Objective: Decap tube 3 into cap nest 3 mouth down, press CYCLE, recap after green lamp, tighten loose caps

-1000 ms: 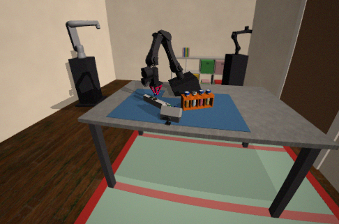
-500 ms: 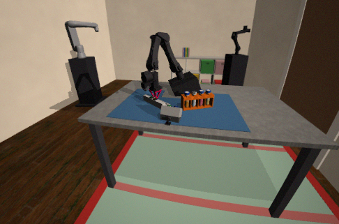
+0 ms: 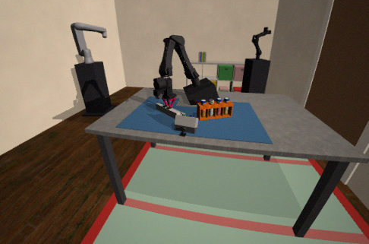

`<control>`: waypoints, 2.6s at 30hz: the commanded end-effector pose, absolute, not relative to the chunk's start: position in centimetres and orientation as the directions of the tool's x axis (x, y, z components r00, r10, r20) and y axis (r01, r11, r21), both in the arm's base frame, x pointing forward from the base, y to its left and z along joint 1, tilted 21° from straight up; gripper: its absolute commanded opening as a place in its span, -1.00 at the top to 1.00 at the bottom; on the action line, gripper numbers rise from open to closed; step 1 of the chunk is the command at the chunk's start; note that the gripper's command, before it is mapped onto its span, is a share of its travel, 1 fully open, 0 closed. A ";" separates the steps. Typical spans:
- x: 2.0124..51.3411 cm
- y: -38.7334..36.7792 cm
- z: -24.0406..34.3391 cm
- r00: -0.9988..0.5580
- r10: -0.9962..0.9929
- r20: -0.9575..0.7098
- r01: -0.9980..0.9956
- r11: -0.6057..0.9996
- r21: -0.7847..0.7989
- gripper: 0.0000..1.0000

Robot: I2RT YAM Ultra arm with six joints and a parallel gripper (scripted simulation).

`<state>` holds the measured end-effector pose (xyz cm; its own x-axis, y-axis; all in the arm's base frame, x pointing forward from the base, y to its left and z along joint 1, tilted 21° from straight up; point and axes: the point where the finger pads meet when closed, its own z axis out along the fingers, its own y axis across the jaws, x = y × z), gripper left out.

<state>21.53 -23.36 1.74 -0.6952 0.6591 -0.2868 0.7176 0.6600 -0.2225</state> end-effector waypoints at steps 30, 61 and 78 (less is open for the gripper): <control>21.9 -23.9 1.1 -0.696 0.654 -0.298 0.717 0.662 -0.221 0.06; 21.4 -20.4 9.9 -0.695 0.654 -0.298 0.717 0.662 -0.220 0.06; 21.2 -18.8 13.9 -0.695 0.654 -0.298 0.717 0.662 -0.220 0.06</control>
<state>21.61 -19.09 13.80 -0.6953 0.6479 -0.3111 0.7155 0.6649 -0.2145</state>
